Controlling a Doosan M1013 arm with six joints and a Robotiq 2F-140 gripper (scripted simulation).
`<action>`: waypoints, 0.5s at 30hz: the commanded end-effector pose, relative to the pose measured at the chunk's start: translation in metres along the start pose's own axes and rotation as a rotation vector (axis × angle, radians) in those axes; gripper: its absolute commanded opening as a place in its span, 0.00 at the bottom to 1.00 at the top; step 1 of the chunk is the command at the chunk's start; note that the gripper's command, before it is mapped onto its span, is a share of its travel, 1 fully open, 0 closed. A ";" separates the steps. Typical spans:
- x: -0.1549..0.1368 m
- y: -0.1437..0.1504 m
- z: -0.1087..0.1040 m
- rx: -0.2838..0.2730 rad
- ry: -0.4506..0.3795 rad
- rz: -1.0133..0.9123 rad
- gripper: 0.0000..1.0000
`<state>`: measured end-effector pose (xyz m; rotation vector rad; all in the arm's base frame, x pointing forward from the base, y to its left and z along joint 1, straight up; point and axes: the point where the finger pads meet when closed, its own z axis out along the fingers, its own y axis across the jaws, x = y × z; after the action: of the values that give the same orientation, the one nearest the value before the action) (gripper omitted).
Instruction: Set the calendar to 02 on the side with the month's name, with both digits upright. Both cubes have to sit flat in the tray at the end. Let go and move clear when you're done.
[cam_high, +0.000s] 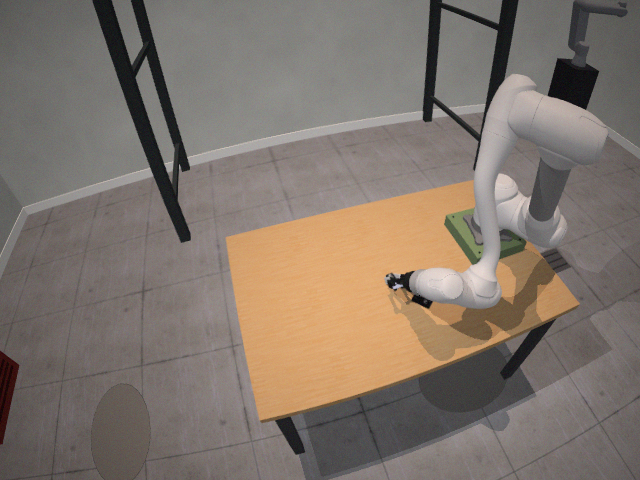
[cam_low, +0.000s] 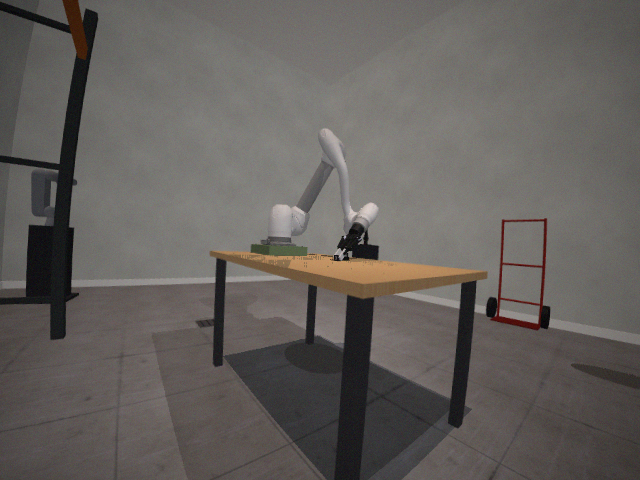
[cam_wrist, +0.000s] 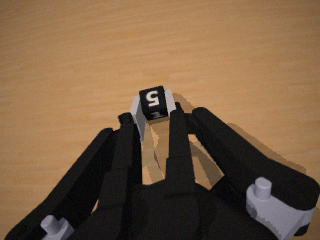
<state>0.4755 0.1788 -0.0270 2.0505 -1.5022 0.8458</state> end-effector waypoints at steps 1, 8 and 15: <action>0.000 0.000 0.000 0.000 0.000 0.000 0.24; 0.000 0.000 0.000 0.000 0.000 0.000 0.24; 0.006 0.000 -0.006 0.000 0.000 0.000 0.24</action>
<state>0.4756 0.1789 -0.0194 2.0506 -1.5022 0.8456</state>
